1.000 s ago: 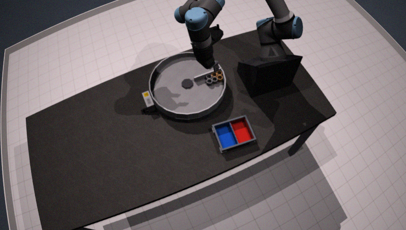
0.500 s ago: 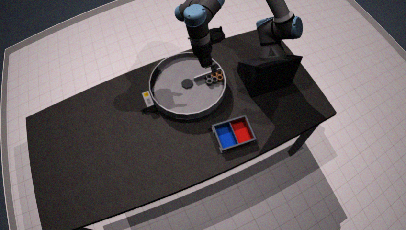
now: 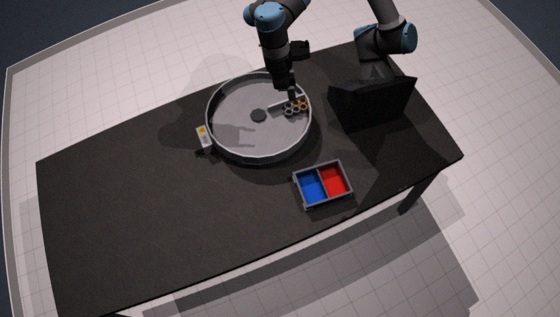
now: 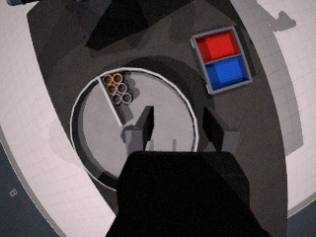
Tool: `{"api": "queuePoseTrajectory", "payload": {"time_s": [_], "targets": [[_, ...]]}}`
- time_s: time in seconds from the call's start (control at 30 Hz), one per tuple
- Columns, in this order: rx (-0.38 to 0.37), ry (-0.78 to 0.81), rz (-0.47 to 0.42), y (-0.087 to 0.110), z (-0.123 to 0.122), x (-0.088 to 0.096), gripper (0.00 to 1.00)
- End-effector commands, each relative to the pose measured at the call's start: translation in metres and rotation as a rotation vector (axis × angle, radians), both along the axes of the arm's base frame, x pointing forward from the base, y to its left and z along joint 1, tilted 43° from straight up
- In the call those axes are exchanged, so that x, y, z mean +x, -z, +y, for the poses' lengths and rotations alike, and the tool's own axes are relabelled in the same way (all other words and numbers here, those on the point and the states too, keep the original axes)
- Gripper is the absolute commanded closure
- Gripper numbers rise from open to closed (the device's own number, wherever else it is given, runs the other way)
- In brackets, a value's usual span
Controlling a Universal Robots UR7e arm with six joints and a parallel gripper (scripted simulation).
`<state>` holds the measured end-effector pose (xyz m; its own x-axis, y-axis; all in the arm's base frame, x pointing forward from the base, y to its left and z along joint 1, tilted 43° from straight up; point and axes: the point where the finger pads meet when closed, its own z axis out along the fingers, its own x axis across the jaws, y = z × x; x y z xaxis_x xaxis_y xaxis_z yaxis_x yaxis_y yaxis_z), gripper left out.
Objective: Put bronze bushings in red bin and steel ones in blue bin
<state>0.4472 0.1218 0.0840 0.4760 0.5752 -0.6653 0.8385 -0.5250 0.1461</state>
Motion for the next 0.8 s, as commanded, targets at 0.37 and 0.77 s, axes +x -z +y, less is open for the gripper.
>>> {"api": "queuePoseTrajectory", "payload": {"time_s": [0.37, 0.77], "targets": [[-0.090, 0.275, -0.276, -0.0002, 0.0004, 0.0001, 0.00], [-0.136, 0.421, -0.421, -0.0001, 0.0004, 0.0002, 0.00]]}}
